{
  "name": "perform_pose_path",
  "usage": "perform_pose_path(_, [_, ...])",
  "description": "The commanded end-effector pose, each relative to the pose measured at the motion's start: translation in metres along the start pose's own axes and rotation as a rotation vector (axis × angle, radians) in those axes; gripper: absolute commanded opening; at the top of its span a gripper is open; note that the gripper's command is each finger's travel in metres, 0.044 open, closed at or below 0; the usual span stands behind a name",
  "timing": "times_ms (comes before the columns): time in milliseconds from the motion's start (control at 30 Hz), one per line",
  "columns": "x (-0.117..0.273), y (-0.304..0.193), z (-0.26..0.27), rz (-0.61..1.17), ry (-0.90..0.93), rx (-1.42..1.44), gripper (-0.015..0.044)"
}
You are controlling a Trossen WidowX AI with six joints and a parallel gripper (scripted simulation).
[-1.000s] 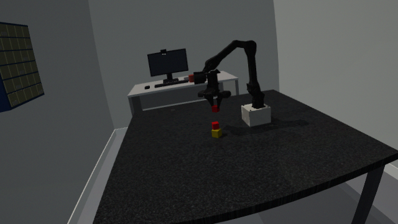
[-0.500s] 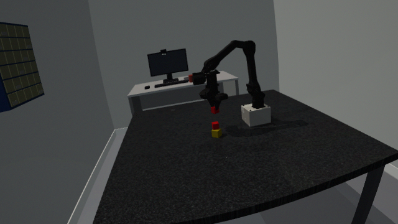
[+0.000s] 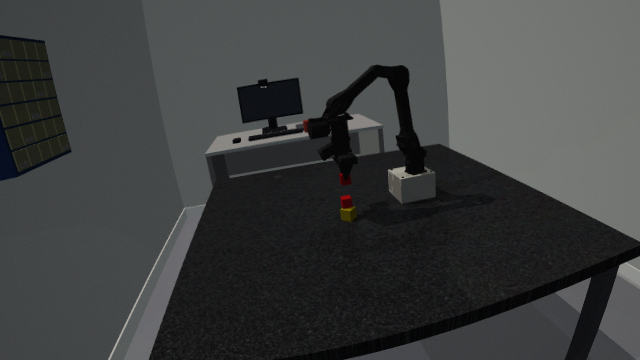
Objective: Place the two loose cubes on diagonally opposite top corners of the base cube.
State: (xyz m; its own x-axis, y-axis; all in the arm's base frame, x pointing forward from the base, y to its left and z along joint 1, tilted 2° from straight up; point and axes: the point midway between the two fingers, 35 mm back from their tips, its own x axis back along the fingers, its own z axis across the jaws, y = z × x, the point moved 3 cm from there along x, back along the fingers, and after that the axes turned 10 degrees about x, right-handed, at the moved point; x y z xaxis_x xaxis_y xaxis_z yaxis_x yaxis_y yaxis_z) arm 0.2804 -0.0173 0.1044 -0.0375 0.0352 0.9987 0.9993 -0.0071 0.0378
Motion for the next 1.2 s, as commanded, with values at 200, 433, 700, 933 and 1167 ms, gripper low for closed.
perform_pose_path(200, [-0.001,0.008,0.015,0.004,-0.005,-0.318,0.0105])
perform_pose_path(433, [-0.002,0.012,0.025,0.004,-0.004,-0.526,0.0105])
perform_pose_path(700, [-0.002,0.016,0.038,0.004,-0.004,-0.763,0.0105])
perform_pose_path(933, [-0.003,0.019,0.049,0.003,-0.003,-0.970,0.0105])
perform_pose_path(1167, [-0.004,0.021,0.060,0.003,-0.003,-1.178,0.0105])
